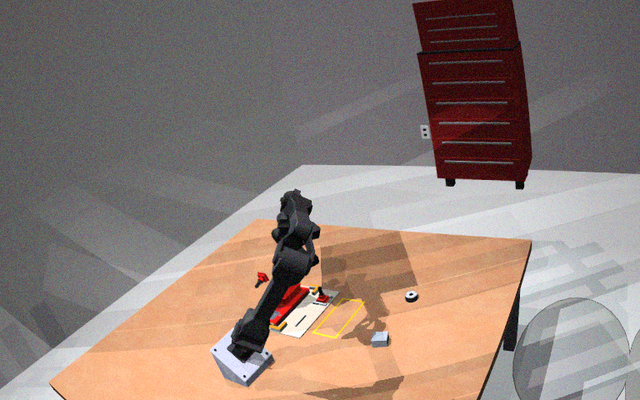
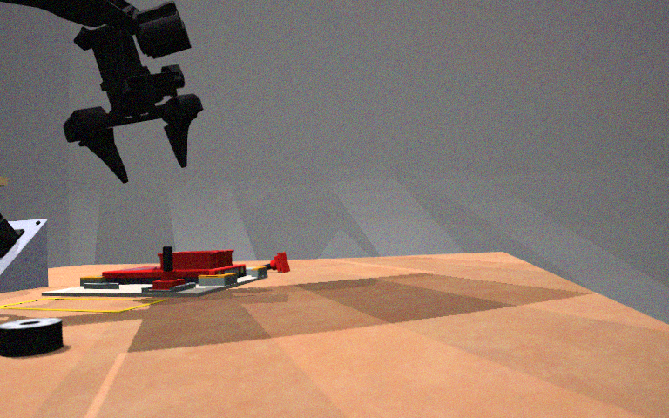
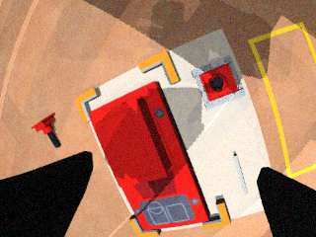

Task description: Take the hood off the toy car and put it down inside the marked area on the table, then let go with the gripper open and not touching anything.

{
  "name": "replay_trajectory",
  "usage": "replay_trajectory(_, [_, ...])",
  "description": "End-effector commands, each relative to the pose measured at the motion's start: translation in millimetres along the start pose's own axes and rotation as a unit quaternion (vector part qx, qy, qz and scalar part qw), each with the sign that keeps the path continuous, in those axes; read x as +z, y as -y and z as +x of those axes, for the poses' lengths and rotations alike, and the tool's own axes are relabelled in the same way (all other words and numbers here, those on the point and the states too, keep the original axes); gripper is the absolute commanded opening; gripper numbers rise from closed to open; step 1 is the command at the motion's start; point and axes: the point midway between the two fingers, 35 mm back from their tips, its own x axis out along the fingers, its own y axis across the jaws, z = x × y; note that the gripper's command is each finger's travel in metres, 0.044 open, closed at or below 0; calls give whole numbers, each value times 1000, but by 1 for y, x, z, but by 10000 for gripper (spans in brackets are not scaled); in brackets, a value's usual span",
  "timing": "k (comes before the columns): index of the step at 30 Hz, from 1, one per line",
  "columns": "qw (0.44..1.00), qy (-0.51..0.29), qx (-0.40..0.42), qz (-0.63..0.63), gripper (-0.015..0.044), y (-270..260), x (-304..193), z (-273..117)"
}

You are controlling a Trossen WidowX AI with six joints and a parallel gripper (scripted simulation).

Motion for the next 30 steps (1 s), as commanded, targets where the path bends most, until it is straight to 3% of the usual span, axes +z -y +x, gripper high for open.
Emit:
replay_trajectory(1, [996, -19, -36, -73, 440, -21, -9, 18])
replay_trajectory(13, [958, -77, -125, -246, 440, -69, -45, 73])
replay_trajectory(30, [956, -79, -128, -253, 440, -70, -47, 81])
